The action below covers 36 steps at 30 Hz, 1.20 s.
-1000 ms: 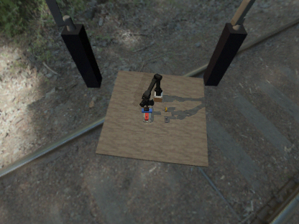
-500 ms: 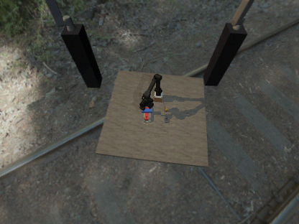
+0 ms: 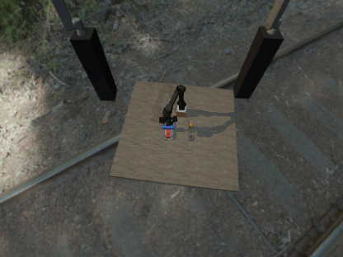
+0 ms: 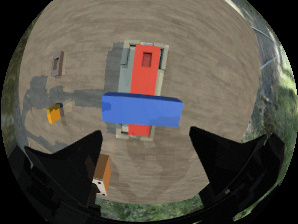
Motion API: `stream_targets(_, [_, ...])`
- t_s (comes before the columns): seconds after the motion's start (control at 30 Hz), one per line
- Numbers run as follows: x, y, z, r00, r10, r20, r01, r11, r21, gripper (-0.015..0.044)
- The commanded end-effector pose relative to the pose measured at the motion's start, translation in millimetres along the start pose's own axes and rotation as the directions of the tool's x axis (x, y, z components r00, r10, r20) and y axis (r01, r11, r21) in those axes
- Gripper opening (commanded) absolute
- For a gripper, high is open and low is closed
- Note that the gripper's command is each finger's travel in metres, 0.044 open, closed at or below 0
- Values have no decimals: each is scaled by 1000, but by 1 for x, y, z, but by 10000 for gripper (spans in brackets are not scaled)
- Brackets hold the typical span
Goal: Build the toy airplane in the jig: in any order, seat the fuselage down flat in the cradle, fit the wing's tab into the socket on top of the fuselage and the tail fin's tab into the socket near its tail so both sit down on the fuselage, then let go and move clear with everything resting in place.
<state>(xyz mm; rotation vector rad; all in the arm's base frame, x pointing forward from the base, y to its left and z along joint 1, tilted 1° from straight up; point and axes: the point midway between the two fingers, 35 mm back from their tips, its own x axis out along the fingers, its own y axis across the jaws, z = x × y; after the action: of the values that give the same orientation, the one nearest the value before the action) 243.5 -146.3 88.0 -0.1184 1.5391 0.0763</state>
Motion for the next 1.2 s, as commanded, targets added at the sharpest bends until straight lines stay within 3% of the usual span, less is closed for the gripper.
stream_targets(0.0, [0,-1,0,1000,-3,0,3,996,94,440])
stream_targets(0.2, [0,8,4,1000,-1,1,1,996,93,440])
stream_targets(0.53, [-1,135,27,1000,18,8,-18,997,81,440])
stream_targets(0.87, [1,245,-6,1000,19,-1,-19,996,93,440])
stream_targets(1.1, [4,258,-14,1000,18,-1,-18,995,94,440])
stream_targets(1.17, [23,259,-13,1000,18,-1,-18,995,94,440])
